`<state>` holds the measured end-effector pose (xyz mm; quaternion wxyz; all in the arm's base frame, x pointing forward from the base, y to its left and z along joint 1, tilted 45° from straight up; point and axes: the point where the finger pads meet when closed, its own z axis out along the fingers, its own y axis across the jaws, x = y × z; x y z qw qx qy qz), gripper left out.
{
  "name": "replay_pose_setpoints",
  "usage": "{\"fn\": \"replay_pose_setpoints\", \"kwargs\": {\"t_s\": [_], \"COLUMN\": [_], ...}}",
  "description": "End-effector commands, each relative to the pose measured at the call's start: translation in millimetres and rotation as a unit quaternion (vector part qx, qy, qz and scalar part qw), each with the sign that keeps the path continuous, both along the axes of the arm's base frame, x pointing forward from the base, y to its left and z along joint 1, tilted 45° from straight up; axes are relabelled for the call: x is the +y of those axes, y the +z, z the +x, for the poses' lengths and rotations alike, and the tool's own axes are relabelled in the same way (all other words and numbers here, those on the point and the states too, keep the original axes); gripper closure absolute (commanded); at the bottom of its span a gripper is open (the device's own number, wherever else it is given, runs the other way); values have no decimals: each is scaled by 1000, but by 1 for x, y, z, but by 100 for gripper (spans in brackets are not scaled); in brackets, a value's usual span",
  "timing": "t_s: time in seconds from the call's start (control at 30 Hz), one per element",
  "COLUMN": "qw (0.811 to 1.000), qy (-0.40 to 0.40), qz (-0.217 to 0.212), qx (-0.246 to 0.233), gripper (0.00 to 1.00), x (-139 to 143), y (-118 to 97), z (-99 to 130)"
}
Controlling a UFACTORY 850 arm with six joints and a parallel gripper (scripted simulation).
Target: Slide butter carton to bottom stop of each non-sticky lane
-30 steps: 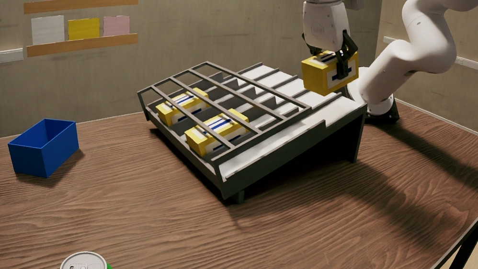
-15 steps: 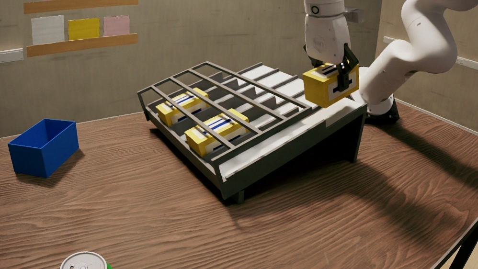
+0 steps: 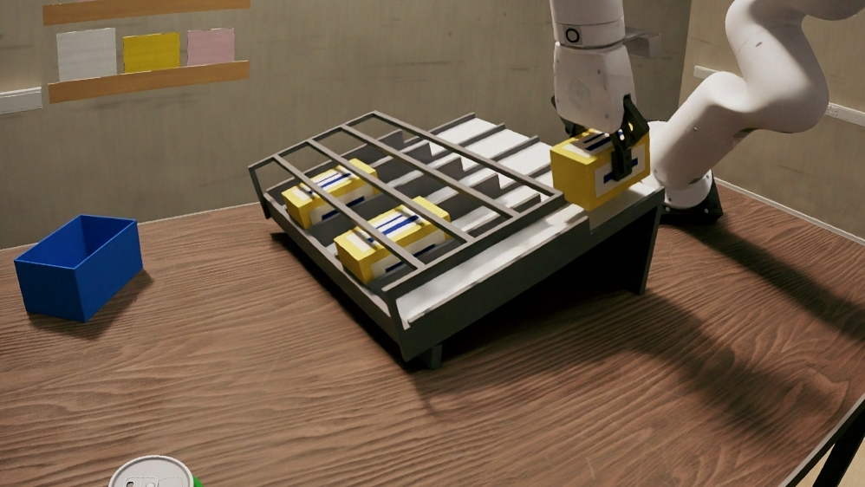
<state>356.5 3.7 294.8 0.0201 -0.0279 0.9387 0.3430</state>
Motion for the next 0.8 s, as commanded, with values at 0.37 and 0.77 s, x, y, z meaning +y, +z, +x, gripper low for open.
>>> {"fn": "replay_pose_setpoints", "kwargs": {"t_s": [0.37,0.77], "qw": [1000,1000], "qy": [0,0], "qz": [0,0], "qx": [-1,-1], "gripper": [100,100], "x": [0,2], "y": [0,-2], "z": [0,0]}}
